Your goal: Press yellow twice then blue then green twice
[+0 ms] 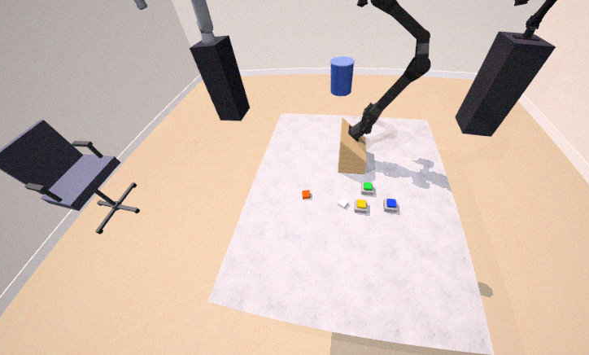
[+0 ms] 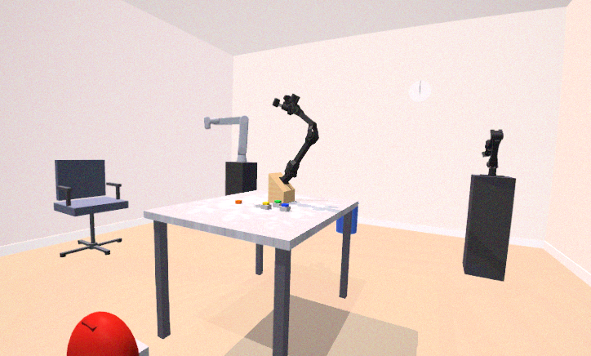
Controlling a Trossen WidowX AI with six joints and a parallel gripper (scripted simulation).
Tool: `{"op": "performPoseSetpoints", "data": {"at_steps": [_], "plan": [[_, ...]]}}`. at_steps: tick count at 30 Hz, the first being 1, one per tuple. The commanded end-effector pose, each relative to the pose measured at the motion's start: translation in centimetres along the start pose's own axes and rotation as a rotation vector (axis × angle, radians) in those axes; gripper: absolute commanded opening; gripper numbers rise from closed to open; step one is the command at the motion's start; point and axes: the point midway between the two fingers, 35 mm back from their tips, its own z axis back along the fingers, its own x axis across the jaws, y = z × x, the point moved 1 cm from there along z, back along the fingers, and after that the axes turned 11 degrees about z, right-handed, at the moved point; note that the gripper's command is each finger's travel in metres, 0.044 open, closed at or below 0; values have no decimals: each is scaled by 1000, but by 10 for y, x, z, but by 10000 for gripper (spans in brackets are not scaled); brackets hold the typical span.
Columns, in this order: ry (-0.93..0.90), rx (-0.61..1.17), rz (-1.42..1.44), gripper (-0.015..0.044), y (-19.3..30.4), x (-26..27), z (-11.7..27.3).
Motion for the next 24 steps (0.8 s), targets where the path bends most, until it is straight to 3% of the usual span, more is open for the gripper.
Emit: {"op": "performPoseSetpoints", "data": {"at_steps": [1,11,18,24], "plan": [[-195,49,104,400,18,72,11],[-704,155,380,400,80,240,93],[-1048,241,593,400,141,322,184],[-1334,335,792,400,204,362,277]]}}
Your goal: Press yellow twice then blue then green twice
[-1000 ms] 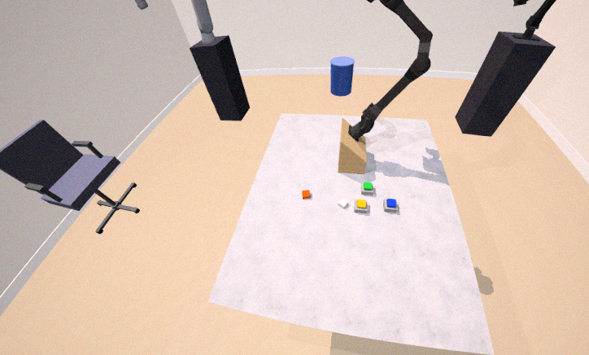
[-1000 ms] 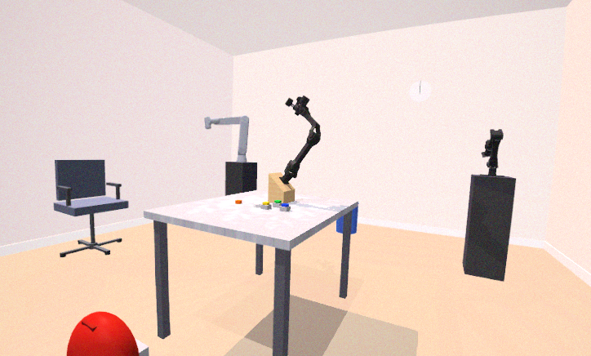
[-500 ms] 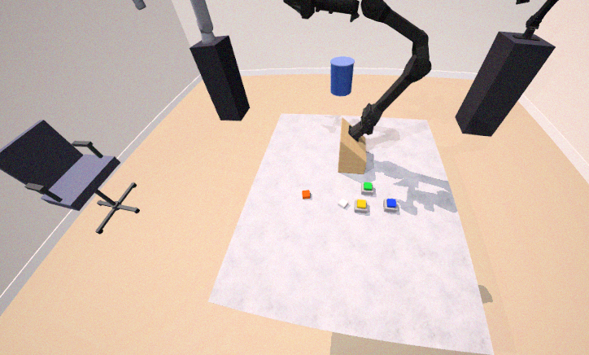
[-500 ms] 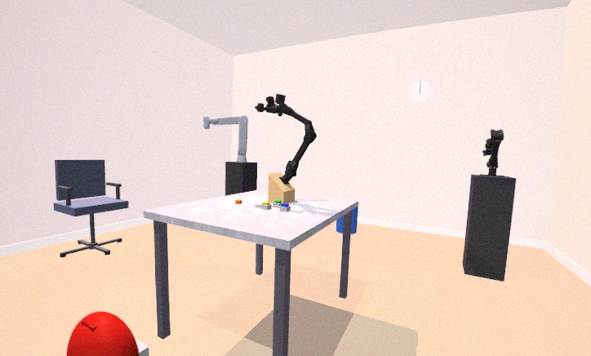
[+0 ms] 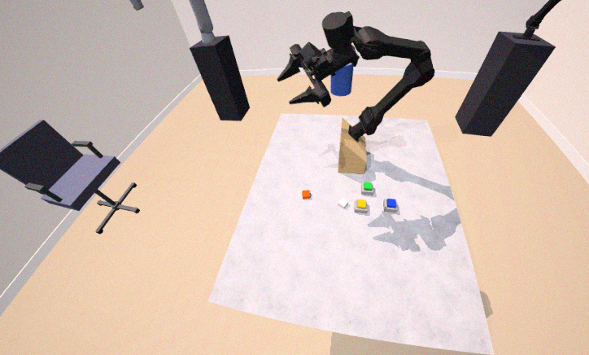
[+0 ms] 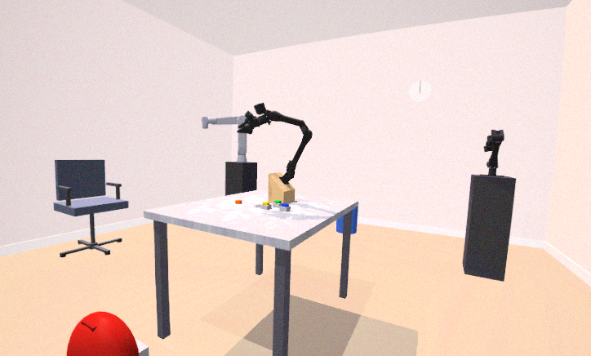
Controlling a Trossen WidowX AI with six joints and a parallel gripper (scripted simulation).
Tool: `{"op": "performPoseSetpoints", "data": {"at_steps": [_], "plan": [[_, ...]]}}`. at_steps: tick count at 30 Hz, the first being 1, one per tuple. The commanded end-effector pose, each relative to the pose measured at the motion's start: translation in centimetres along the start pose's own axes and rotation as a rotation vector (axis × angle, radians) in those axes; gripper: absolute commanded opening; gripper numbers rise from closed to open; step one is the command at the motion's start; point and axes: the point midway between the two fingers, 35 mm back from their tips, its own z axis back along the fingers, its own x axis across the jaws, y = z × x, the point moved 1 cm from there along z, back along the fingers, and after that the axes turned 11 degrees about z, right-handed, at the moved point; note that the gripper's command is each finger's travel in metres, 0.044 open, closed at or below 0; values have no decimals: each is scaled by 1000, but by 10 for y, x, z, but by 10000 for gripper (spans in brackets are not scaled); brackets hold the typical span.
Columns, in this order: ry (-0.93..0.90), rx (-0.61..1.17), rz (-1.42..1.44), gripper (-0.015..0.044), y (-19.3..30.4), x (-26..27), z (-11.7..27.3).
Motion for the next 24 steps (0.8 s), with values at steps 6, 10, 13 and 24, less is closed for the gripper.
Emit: {"op": "performPoseSetpoints", "data": {"at_steps": [6,10,13,24], "plan": [[-432,196,258,400,45,165,-20],[-622,307,370,400,80,234,-11],[-762,404,451,400,113,281,3],[-1022,642,595,400,192,356,49]]}}
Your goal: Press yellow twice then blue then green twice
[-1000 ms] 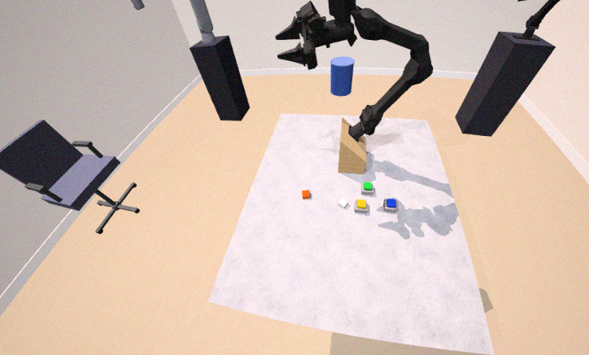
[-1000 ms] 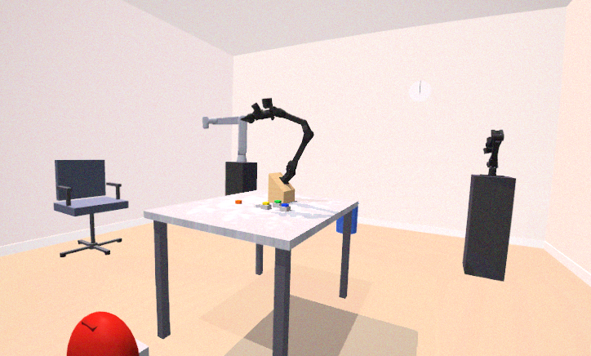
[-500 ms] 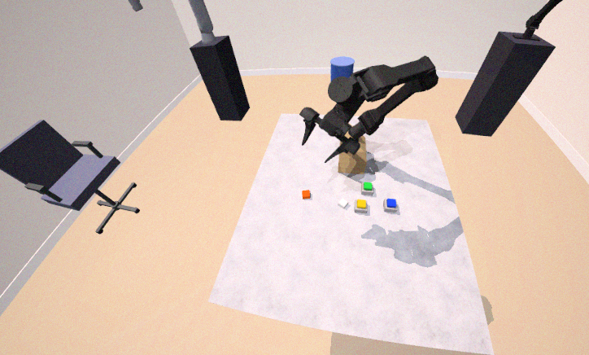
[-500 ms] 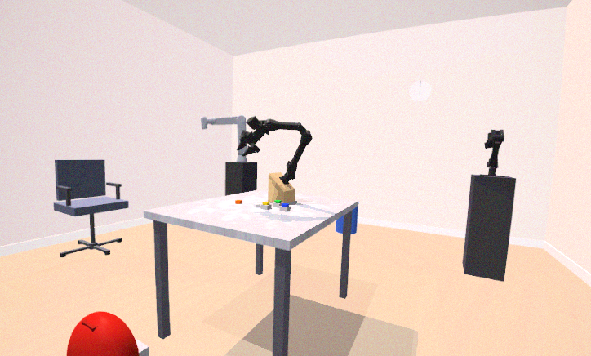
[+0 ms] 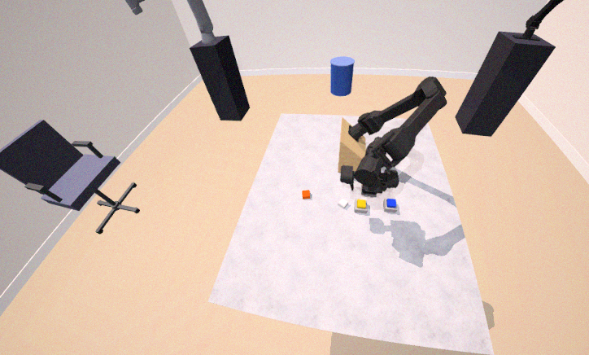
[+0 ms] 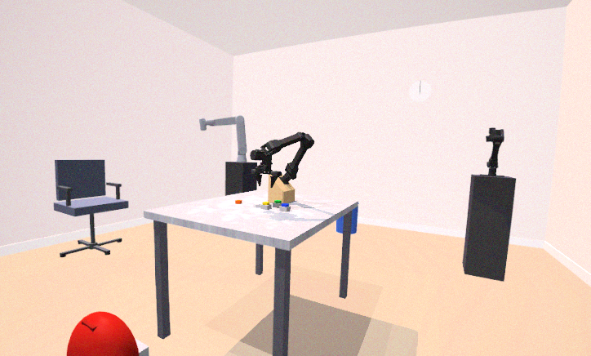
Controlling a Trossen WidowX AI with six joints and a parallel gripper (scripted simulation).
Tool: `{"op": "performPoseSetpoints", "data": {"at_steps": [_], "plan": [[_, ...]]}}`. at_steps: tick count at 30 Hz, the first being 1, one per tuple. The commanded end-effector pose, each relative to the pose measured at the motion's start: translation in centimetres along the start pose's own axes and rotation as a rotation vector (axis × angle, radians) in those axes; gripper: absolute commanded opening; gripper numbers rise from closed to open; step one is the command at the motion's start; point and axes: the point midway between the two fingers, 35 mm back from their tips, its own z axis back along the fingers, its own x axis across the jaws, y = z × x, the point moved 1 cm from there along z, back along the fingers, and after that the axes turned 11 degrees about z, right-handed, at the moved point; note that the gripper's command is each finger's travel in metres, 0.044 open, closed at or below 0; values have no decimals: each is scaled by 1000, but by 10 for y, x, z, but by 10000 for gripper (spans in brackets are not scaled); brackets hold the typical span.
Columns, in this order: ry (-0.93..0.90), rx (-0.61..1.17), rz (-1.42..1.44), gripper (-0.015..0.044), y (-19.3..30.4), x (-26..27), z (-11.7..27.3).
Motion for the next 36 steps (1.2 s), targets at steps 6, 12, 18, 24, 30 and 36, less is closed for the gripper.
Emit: {"op": "performPoseSetpoints", "data": {"at_steps": [6,12,18,24,30,36], "plan": [[-27,12,0,269,4,6,-56],[-29,12,0,111,5,7,-66],[-29,12,0,20,5,7,-66],[-29,12,0,20,5,7,-66],[-29,12,0,20,4,7,-75],[-29,12,0,20,4,7,-84]]}}
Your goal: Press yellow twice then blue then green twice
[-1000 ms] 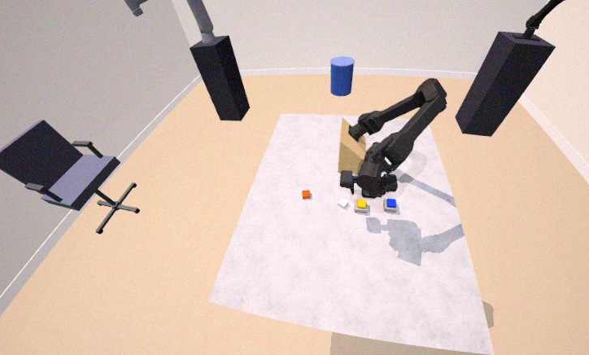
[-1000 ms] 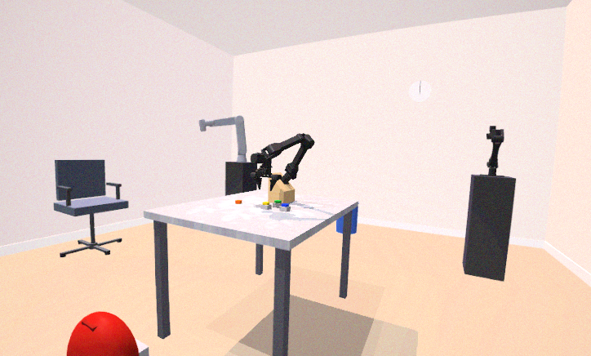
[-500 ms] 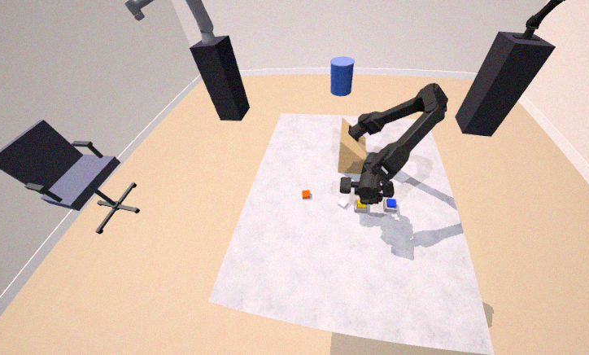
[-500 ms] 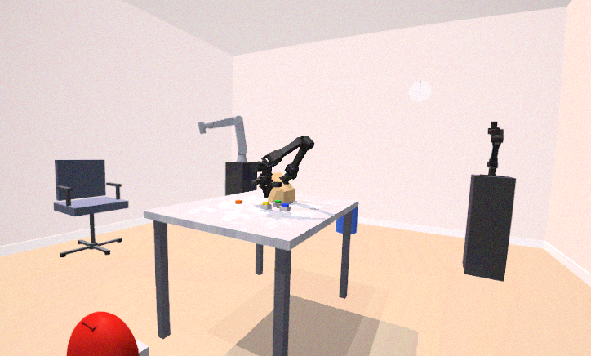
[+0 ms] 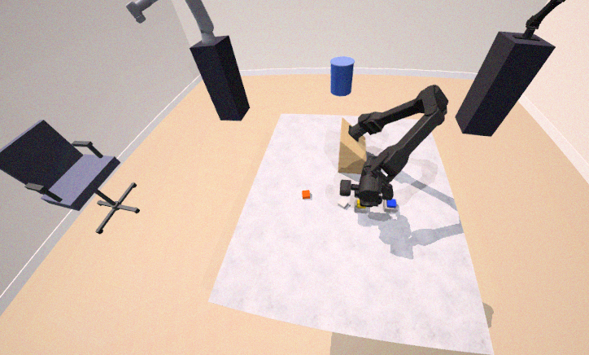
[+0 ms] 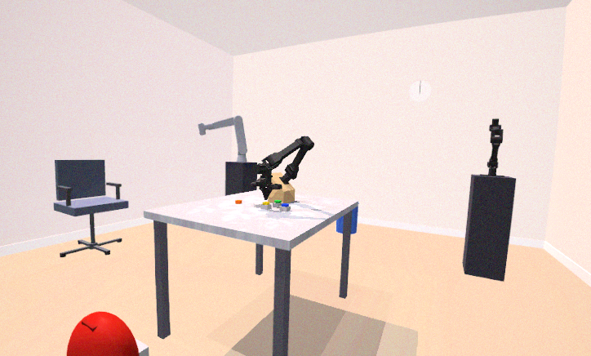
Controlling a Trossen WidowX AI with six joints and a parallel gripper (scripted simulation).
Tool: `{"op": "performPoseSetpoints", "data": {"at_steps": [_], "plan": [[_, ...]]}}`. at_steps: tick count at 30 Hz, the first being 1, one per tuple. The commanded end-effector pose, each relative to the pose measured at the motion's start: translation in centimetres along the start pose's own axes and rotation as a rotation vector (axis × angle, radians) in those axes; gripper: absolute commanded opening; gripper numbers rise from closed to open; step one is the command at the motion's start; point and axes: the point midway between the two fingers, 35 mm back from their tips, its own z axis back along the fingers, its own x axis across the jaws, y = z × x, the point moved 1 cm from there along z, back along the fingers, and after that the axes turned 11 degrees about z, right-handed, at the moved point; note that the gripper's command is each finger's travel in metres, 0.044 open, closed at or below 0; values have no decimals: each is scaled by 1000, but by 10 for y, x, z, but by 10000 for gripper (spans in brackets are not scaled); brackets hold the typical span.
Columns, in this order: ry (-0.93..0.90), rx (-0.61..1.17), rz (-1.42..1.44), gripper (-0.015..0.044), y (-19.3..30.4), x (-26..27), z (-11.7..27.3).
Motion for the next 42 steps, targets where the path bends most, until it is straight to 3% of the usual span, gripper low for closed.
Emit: {"op": "performPoseSetpoints", "data": {"at_steps": [1,30,35,42], "plan": [[-7,8,-11,20,3,0,-9],[-9,8,-12,20,4,1,-22],[-7,8,-11,20,3,0,12],[-7,8,-11,20,3,0,8]]}}
